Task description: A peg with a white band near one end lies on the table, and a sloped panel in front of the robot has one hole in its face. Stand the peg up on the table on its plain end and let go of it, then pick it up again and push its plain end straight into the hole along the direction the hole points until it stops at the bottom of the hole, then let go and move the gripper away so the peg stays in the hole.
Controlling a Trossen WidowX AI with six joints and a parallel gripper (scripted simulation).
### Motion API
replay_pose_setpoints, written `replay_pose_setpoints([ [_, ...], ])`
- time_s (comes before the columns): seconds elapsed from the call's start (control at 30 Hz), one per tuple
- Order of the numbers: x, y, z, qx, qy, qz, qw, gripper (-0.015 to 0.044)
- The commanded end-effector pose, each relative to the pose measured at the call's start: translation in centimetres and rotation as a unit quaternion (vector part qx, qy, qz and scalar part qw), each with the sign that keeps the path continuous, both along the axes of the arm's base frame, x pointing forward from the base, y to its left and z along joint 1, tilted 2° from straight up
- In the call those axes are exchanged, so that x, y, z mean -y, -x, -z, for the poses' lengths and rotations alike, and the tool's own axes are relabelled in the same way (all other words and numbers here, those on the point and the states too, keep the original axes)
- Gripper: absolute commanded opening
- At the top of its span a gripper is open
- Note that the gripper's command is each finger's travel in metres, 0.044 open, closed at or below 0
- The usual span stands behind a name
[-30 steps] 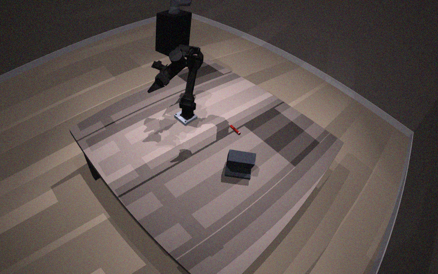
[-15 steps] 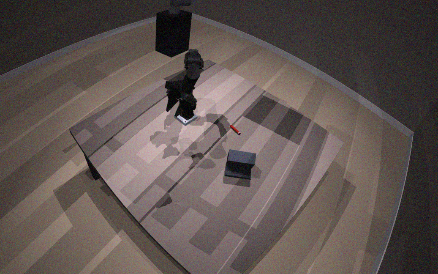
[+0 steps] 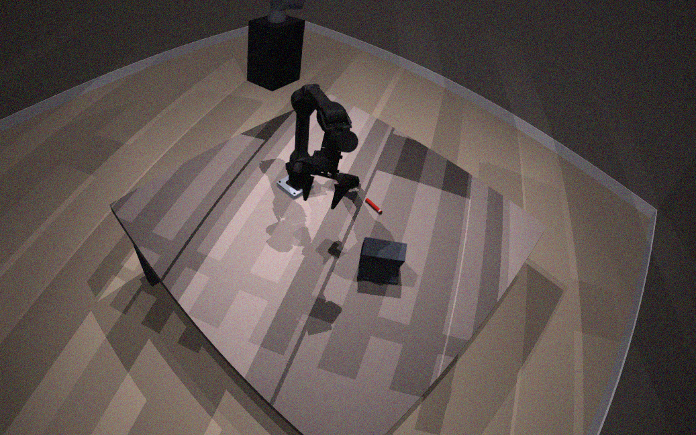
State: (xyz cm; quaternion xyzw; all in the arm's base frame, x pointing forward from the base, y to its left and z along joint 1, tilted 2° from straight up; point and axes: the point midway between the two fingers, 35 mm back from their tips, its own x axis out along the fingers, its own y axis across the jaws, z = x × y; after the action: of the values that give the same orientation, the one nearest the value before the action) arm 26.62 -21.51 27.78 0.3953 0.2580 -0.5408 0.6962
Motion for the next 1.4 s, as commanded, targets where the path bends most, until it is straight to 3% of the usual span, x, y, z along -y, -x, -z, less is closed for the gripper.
replay_pose_setpoints([
  [0.0,-2.5,-2.0,1.9,-0.026,-0.021,-0.061,0.998,0.044],
  [0.63,-17.2,-7.3,9.5,-0.141,-0.082,-0.345,0.924,0.044],
  [1.23,-31.4,-4.0,16.4,-0.264,-0.124,-0.566,0.771,0.044],
  [1.37,-32.4,-3.5,16.9,-0.274,-0.126,-0.581,0.756,0.044],
])
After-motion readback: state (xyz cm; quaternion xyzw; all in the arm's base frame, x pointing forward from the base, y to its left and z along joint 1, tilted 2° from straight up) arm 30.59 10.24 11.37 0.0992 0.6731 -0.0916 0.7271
